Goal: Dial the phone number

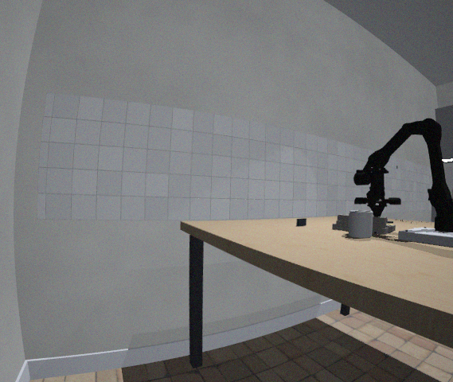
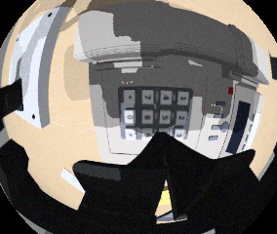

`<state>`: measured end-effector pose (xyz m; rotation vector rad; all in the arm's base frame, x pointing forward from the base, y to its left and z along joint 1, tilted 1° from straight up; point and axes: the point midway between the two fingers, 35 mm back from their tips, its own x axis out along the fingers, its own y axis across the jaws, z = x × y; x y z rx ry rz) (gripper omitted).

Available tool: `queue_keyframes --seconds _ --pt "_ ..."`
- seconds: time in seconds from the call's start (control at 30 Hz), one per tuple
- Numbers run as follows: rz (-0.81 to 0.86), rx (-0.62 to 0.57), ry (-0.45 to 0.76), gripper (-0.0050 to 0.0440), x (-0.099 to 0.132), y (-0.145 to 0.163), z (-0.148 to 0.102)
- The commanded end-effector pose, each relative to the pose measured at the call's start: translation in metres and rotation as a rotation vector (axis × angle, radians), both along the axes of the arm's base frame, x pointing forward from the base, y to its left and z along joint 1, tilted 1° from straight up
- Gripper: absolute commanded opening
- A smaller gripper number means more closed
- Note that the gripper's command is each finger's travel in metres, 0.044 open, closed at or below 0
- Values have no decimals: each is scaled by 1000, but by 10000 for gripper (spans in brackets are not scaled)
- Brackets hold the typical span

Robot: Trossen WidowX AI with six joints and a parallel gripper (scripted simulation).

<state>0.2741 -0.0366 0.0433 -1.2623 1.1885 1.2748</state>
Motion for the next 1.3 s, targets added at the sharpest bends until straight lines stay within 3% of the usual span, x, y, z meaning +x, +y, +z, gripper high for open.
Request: queue_keyframes --seconds 0.0,0.33,0.5,1.27 --pt "2 -2 -20 -50 3 0 22" --pt "2 -2 -19 -50 3 2 21" --pt "2 -2 -20 -50 0 35 21" --pt "2 -2 -20 -50 0 35 -7"
